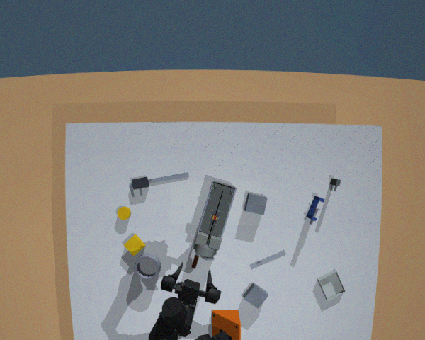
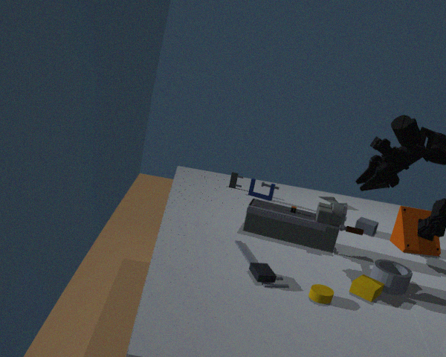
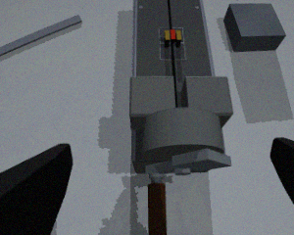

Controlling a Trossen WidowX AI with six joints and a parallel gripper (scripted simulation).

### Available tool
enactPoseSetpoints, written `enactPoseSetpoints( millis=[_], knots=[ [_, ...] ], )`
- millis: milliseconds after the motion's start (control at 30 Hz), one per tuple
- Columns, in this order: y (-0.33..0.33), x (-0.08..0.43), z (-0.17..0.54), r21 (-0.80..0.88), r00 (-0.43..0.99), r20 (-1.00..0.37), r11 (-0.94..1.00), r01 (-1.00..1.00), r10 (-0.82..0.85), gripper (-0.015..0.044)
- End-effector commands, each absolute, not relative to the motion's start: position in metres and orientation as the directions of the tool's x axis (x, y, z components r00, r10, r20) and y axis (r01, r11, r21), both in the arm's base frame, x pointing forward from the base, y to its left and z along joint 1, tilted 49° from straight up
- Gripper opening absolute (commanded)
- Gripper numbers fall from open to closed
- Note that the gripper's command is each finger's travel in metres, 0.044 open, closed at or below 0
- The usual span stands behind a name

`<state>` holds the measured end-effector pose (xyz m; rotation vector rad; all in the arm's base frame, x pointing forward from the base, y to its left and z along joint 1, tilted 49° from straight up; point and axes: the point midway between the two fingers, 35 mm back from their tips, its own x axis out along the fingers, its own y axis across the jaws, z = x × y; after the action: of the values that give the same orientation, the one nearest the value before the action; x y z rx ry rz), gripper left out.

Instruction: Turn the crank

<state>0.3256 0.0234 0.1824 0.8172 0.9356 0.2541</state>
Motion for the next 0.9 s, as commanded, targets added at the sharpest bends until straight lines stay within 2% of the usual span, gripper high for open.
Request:
enactPoseSetpoints(
  millis=[0,867],
  knots=[
    [0.018,0.341,0.183,0.726,0.586,-0.596,0.68,0.101,0.55,0.044],
    [-0.014,0.447,0.125,0.74,0.547,-0.433,0.629,-0.239,0.716,0.044]
  ],
)
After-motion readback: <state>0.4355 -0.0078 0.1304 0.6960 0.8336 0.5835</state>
